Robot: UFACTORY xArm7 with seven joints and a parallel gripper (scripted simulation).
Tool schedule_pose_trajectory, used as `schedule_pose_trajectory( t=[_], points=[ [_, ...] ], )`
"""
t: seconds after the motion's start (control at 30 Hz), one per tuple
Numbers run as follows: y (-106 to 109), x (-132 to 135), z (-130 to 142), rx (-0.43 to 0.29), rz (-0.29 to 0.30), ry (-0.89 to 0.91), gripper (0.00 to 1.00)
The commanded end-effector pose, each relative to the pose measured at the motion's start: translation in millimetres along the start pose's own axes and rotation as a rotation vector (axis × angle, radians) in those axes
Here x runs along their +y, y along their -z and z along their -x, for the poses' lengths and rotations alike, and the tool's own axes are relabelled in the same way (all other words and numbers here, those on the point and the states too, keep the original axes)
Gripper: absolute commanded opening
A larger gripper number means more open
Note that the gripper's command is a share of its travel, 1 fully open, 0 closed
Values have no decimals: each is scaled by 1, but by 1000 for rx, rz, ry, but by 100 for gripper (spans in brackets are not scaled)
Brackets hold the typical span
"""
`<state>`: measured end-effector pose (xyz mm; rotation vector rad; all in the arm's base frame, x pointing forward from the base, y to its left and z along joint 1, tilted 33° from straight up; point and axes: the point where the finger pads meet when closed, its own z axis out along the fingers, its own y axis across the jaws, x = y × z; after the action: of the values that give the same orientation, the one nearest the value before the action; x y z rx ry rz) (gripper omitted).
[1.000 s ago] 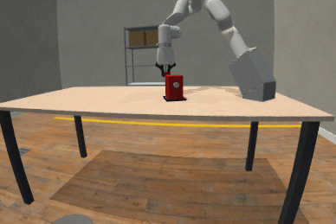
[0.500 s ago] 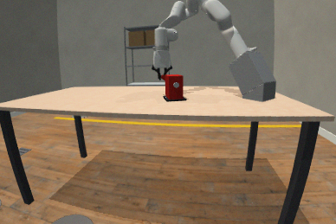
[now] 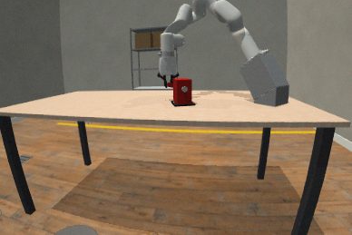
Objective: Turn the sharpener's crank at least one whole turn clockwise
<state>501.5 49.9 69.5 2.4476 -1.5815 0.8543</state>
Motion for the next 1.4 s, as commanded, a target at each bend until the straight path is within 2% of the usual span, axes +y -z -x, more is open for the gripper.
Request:
schedule_pose_trajectory(
  t=[0.0,1.0,1.37],
  points=[
    [-2,-2,0,0,-4,0,0],
    [-5,-2,0,0,-4,0,0],
    [-15,-2,0,0,-4,0,0]
  ],
)
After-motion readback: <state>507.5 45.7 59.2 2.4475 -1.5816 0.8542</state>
